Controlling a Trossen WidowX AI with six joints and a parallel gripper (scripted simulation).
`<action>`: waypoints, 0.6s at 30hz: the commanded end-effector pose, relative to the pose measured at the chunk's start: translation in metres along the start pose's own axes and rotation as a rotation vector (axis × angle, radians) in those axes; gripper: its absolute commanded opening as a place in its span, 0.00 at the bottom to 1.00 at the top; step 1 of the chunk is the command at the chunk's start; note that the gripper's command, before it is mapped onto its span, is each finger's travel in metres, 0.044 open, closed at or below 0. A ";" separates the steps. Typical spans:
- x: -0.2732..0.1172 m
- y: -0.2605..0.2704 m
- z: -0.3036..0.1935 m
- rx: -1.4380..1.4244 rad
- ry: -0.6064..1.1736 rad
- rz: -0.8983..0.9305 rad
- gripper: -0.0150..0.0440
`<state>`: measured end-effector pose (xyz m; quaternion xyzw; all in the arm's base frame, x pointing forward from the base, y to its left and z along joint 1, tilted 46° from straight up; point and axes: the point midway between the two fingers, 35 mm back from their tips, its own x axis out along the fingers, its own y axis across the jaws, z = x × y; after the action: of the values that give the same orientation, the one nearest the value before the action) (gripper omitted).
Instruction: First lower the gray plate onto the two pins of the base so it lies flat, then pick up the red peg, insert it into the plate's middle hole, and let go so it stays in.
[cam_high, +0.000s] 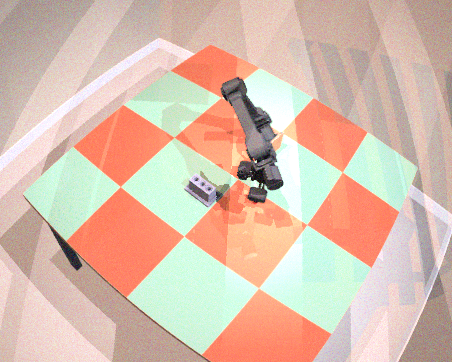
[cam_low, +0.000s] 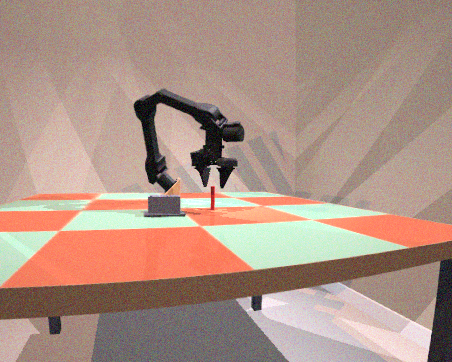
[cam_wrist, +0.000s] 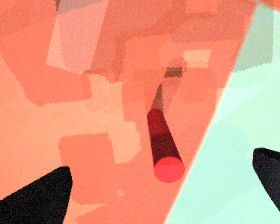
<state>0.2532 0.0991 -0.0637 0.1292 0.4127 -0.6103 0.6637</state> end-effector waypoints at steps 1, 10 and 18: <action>0.007 -0.001 0.000 -0.005 -0.005 -0.001 1.00; 0.022 -0.001 0.001 -0.004 -0.006 -0.001 1.00; 0.034 -0.002 0.001 -0.004 -0.007 -0.001 1.00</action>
<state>0.2498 0.0782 -0.0837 0.1289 0.4121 -0.6106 0.6638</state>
